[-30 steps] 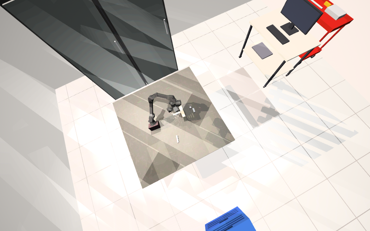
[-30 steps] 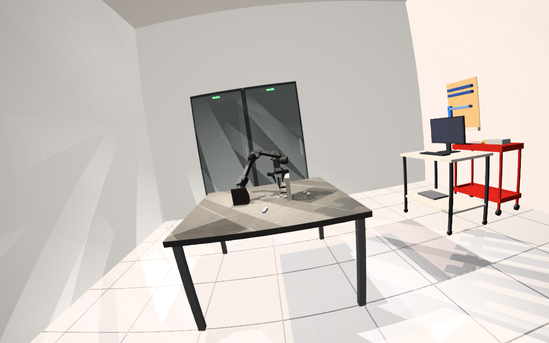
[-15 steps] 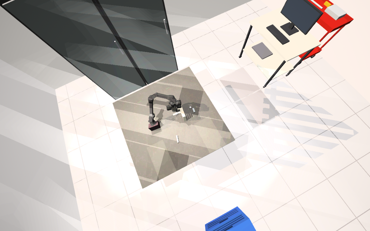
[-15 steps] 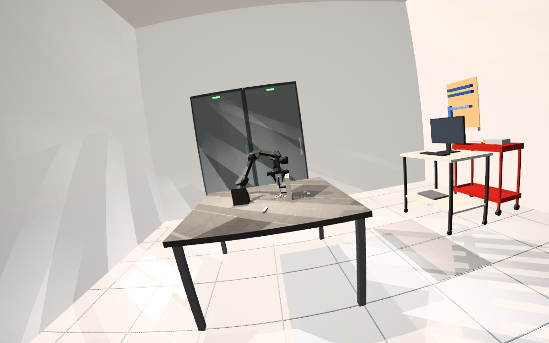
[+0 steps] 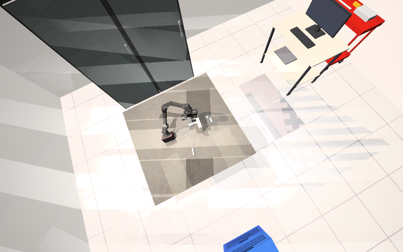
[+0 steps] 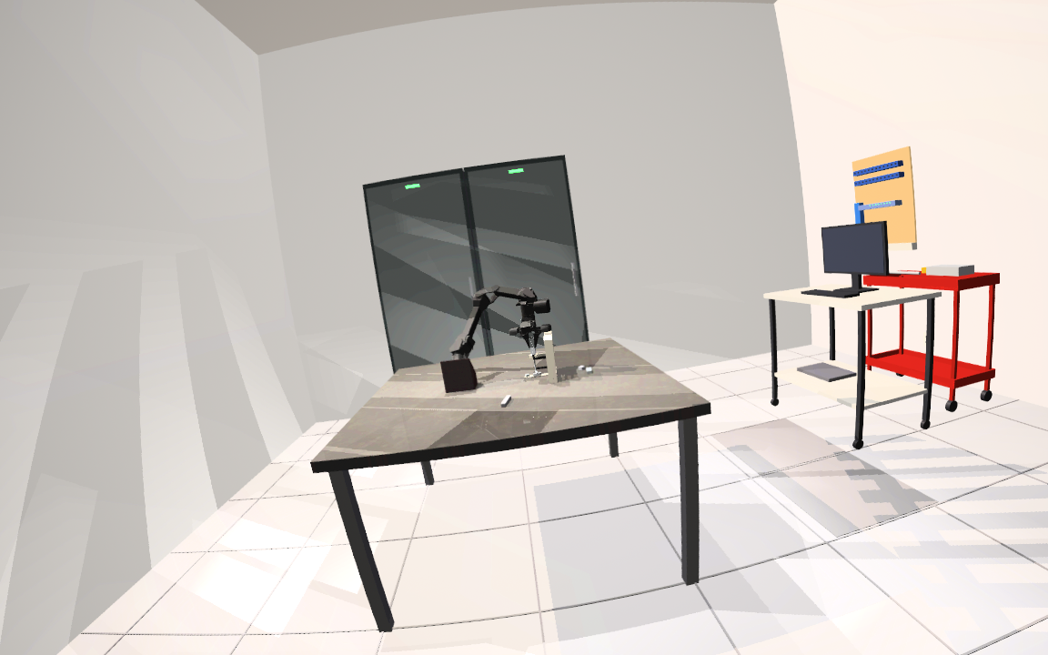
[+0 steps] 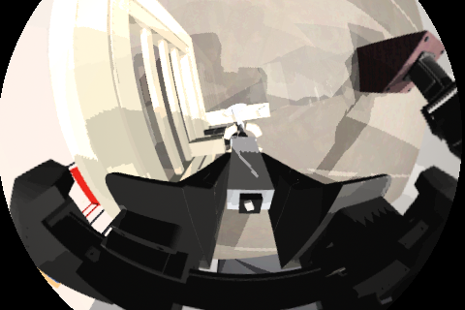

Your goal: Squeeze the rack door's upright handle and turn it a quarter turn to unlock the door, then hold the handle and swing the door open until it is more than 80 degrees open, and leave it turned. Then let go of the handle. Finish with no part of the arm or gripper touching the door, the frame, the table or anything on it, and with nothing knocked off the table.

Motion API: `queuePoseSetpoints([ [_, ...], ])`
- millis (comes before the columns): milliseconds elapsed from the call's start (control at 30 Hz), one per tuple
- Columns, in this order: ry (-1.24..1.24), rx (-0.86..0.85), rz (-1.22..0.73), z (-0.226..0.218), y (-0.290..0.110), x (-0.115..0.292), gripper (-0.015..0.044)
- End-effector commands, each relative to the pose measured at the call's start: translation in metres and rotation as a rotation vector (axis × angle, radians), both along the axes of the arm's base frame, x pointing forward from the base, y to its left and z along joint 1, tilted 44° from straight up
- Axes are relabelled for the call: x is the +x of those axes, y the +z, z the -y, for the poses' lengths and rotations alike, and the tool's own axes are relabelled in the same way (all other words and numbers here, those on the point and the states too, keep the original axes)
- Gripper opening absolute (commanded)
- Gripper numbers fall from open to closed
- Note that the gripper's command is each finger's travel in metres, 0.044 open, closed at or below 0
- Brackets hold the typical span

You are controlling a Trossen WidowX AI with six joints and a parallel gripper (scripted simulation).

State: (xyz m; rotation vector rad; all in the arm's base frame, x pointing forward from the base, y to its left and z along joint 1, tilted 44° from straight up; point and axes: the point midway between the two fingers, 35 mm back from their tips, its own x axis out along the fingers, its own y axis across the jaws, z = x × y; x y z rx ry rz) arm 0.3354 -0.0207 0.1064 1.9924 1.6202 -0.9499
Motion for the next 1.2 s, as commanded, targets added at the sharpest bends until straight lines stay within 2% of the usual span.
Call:
queuePoseSetpoints([
  [0,-0.001,-0.001,-0.001,0.000,-0.001,0.000,0.0009],
  [1167,0.420,-0.058,0.402,0.009,-0.014,-0.035,0.0009],
])
